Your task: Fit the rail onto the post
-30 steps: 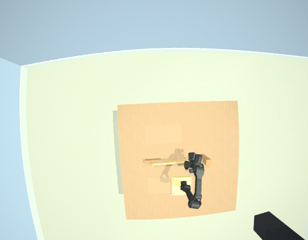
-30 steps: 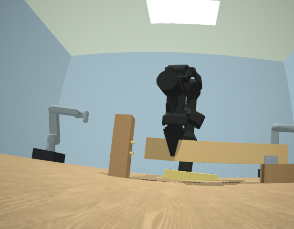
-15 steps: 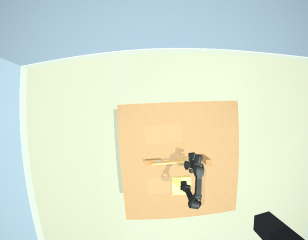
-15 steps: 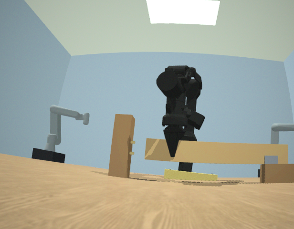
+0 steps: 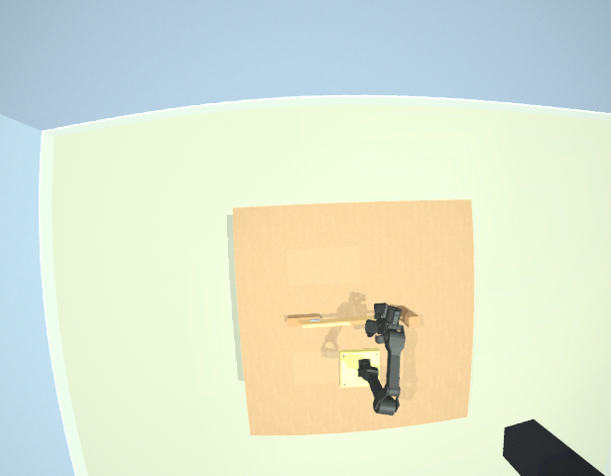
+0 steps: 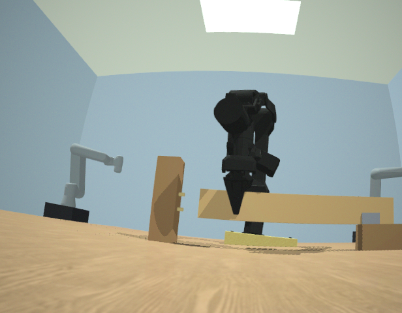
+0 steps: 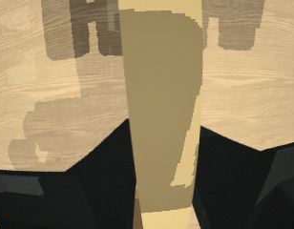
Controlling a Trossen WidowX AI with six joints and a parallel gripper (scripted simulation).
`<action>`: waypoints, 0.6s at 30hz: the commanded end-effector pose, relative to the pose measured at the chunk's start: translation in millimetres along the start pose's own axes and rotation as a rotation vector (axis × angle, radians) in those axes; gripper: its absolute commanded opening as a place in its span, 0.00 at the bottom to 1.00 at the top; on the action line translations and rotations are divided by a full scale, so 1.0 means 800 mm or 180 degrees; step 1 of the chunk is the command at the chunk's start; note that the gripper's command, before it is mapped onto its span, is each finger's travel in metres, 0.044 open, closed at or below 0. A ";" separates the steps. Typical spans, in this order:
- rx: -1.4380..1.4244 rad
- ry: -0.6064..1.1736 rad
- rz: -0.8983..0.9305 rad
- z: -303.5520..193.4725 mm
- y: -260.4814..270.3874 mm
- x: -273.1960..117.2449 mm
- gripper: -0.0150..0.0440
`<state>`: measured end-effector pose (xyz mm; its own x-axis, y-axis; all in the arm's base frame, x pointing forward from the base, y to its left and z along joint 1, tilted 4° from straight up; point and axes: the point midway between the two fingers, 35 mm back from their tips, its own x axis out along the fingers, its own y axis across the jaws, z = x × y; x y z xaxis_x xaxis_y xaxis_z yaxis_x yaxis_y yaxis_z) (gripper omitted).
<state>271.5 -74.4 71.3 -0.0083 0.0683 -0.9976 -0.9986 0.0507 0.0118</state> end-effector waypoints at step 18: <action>0.0002 0.0006 -0.0043 0.000 0.000 -0.006 0.25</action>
<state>271.0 -74.4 71.2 -0.0077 0.0681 -0.9976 -0.9986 0.0510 0.0112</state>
